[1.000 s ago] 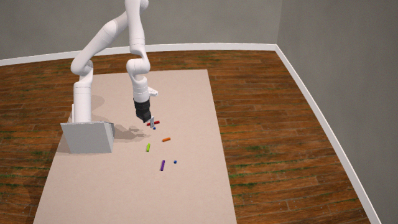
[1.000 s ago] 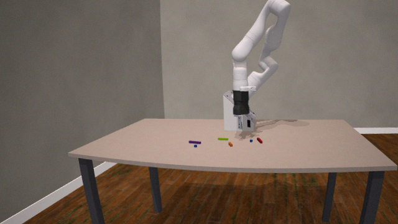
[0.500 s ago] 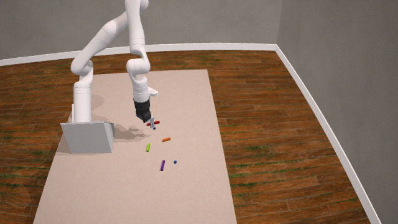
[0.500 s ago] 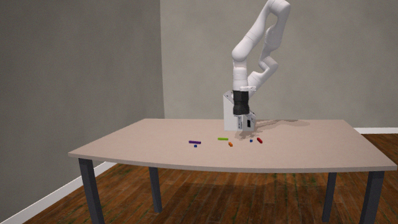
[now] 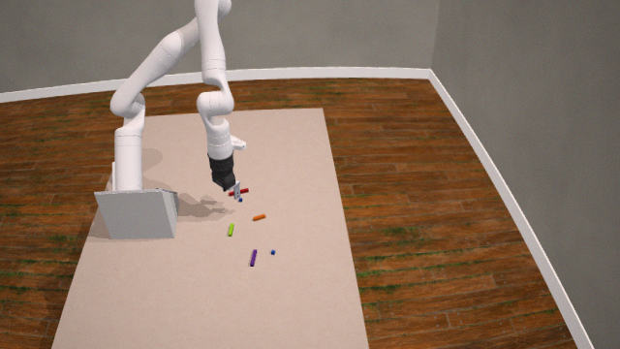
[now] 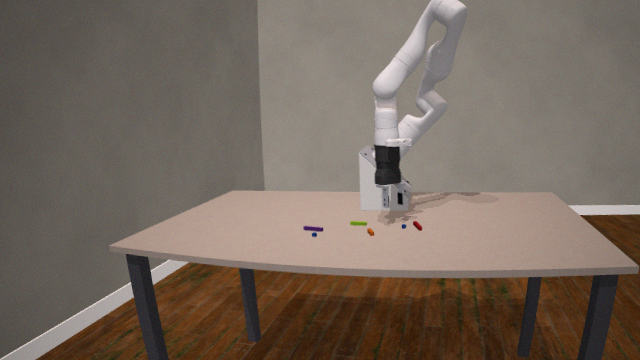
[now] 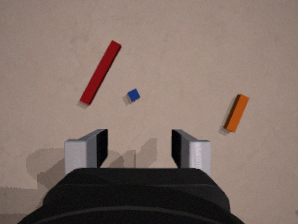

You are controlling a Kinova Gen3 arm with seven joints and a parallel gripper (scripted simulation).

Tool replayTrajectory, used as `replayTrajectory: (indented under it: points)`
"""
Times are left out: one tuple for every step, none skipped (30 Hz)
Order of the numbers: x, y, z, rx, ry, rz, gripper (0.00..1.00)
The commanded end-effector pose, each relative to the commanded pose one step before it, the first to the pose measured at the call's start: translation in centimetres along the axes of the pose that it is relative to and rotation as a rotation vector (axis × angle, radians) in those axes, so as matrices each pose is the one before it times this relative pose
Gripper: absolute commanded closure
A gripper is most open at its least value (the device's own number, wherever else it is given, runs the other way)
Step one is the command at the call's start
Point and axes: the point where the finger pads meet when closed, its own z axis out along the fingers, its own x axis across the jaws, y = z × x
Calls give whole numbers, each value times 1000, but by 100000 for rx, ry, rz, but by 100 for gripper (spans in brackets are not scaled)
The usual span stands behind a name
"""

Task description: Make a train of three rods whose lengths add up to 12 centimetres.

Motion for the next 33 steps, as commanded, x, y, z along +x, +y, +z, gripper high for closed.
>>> replayTrajectory:
  points:
    - [50,-9,-51,55,146,14,0]
    - [0,0,0,0,0,0,0]
    - [0,0,0,0,0,0,0]
    - [0,0,0,0,0,0,0]
    - [0,0,0,0,0,0,0]
    - [0,0,0,0,0,0,0]
    - [0,0,0,1,-1,-6,0]
    - [3,-2,0,4,-4,-43,0]
    - [9,-6,1,11,-11,-115,0]
    - [16,-11,2,21,-20,-217,0]
    - [0,0,0,0,0,0,0]
    - [0,0,0,0,0,0,0]
    - [26,-17,4,33,-32,-347,0]
    - [38,-24,6,48,-46,-502,0]
    - [52,-33,7,65,-61,-679,0]
    - [67,-41,9,84,-78,-875,0]
    - [84,-49,11,105,-95,-1087,0]
    - [102,-57,13,126,-113,-1313,0]
    - [121,-65,15,149,-131,-1551,0]
    - [142,-70,17,172,-148,-1797,0]
    - [164,-74,19,195,-163,-2049,0]
    - [186,-76,20,218,-177,-2305,0]
    - [209,-75,21,241,-189,-2563,0]
    - [233,-71,22,263,-198,-2821,0]
    - [256,-63,22,284,-204,-3076,0]
    - [279,-52,21,302,-208,-3327,0]
    - [302,-36,20,319,-208,-3571,0]
    - [0,0,0,0,0,0,0]
    - [0,0,0,0,0,0,0]
    - [323,-16,19,332,-205,-3808,0]
    - [342,9,16,342,-198,-4035,0]
    - [360,38,13,349,-189,-4250,0]
    - [374,71,10,351,-177,-4454,0]
